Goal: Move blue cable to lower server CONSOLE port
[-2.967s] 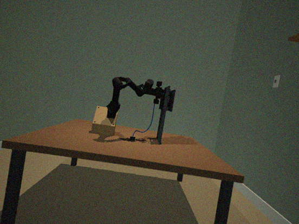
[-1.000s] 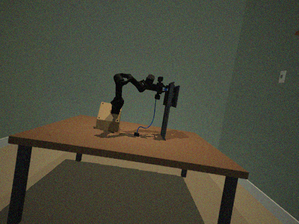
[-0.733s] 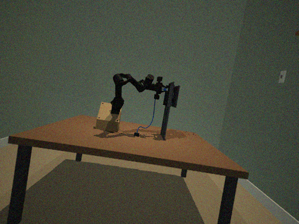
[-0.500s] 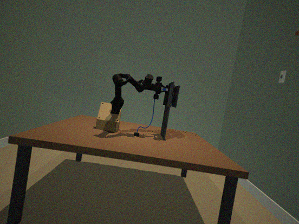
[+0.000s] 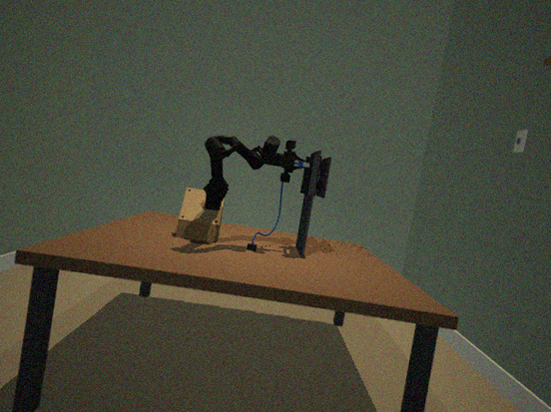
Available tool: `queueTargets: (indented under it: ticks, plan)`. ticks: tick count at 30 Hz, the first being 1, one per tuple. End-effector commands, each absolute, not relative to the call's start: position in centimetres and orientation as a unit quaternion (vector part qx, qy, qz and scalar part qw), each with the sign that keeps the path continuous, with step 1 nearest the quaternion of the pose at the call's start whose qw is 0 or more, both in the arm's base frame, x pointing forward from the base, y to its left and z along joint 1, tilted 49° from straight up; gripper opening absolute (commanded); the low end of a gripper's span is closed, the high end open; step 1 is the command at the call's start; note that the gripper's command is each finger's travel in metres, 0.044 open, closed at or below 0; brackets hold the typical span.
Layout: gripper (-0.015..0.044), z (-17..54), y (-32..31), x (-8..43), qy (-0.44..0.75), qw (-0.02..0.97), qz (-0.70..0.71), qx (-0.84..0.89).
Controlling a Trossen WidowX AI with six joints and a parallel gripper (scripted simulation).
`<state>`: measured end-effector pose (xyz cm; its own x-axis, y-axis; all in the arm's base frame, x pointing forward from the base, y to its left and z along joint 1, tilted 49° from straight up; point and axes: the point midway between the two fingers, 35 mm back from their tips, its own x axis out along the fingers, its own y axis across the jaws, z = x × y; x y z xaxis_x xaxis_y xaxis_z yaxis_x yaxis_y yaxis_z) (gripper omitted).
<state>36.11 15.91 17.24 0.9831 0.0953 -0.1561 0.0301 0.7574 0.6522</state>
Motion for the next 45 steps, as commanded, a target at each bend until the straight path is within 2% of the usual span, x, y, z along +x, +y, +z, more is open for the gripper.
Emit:
queueTargets:
  ticks: [1,45]
  plan:
    - [0.0000,17.3,16.0,35.8,0.090,0.932,0.018,0.351]
    - [0.0000,17.0,16.4,32.6,0.091,0.932,0.018,0.351]
